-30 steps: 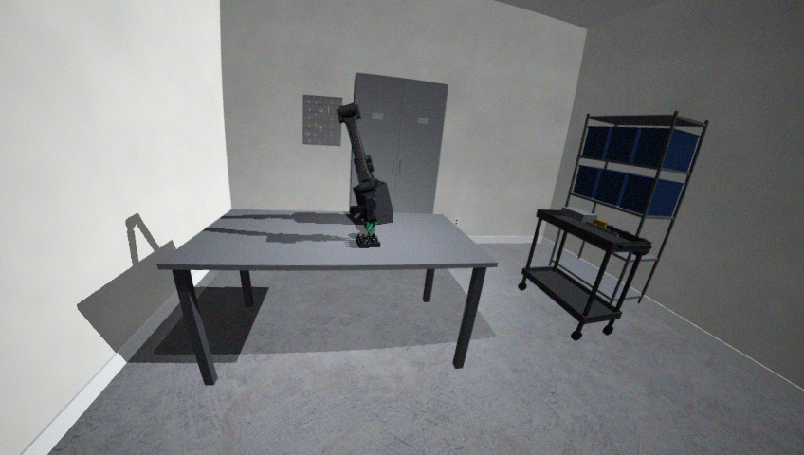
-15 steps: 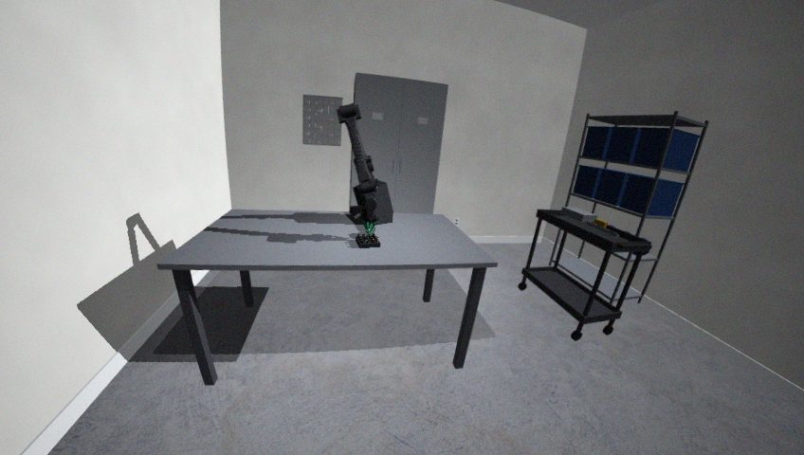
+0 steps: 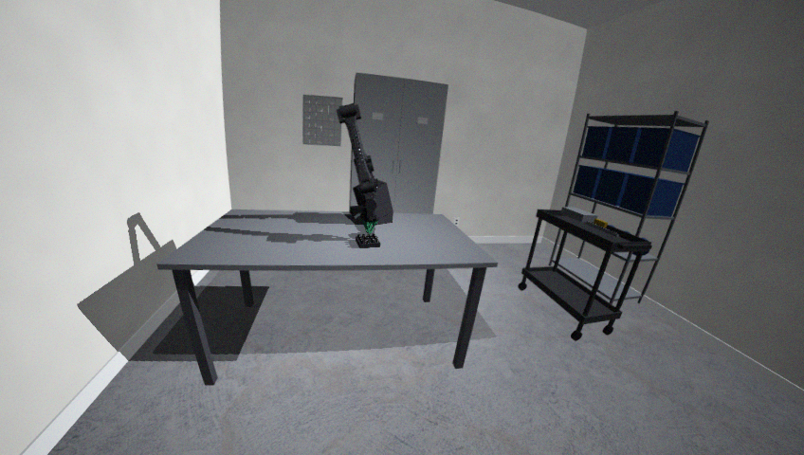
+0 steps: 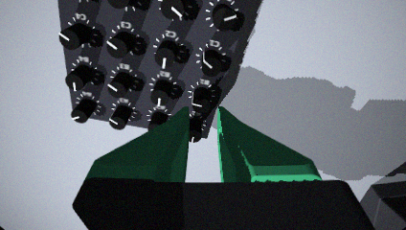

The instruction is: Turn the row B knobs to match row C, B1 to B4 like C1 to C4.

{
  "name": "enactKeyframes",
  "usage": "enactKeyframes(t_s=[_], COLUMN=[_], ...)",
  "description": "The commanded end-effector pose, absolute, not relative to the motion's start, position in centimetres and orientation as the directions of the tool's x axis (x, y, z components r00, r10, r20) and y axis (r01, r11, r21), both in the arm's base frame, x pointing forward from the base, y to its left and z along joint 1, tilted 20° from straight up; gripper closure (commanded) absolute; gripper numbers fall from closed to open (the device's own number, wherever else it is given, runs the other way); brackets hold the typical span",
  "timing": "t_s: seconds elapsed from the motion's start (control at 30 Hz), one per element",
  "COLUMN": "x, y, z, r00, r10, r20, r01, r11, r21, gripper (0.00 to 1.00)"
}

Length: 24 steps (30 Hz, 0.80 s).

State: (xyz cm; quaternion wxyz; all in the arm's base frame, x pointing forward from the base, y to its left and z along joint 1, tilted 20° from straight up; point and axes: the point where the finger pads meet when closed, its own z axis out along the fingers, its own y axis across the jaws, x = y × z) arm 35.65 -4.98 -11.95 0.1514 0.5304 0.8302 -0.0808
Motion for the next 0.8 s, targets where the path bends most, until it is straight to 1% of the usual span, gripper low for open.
enactKeyframes(t_s=[0.0, 0.77], x=[36.8, 37.02], y=[-4.33, -4.12], z=[-12.07, -12.05], r00=[-0.387, -0.386], r10=[0.855, 0.854], r20=[-0.346, -0.348], r01=[0.902, 0.901], r11=[0.429, 0.43], r21=[0.051, 0.054], gripper=[0.81, 0.81])
